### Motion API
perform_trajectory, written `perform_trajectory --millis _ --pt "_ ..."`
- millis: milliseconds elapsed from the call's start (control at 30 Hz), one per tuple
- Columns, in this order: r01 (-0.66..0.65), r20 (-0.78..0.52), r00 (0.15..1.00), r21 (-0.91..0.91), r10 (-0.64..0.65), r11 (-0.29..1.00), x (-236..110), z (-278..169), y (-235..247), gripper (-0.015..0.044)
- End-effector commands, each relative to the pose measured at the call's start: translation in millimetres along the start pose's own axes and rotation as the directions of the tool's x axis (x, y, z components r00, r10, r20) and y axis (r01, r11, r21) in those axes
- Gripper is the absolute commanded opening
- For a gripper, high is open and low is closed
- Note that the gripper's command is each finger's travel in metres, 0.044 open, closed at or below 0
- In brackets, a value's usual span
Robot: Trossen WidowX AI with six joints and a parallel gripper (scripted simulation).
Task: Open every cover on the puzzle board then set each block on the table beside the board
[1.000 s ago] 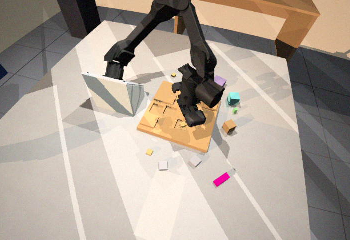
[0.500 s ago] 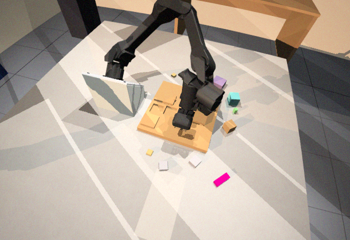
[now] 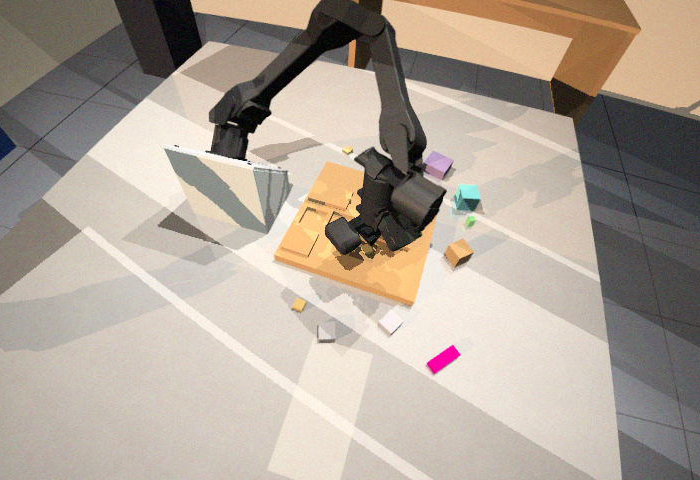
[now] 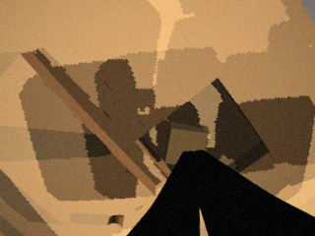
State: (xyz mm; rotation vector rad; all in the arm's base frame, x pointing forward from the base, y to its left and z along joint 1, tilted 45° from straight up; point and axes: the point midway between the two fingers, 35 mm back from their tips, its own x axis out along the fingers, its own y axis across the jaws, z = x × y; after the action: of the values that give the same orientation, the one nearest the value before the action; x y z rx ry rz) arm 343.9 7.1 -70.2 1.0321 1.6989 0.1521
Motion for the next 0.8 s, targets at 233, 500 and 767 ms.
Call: perform_trajectory --millis 233,500,767 --pt "0.0 -0.019 1.0 0.227 0.005 0.974 14.0 -7.0 -0.4 0.0" --pt "0.0 -0.019 1.0 0.227 0.005 0.974 21.6 -7.5 -0.3 0.0" --pt "-0.001 -0.02 1.0 0.227 0.005 0.974 23.9 -7.8 -0.3 0.0"
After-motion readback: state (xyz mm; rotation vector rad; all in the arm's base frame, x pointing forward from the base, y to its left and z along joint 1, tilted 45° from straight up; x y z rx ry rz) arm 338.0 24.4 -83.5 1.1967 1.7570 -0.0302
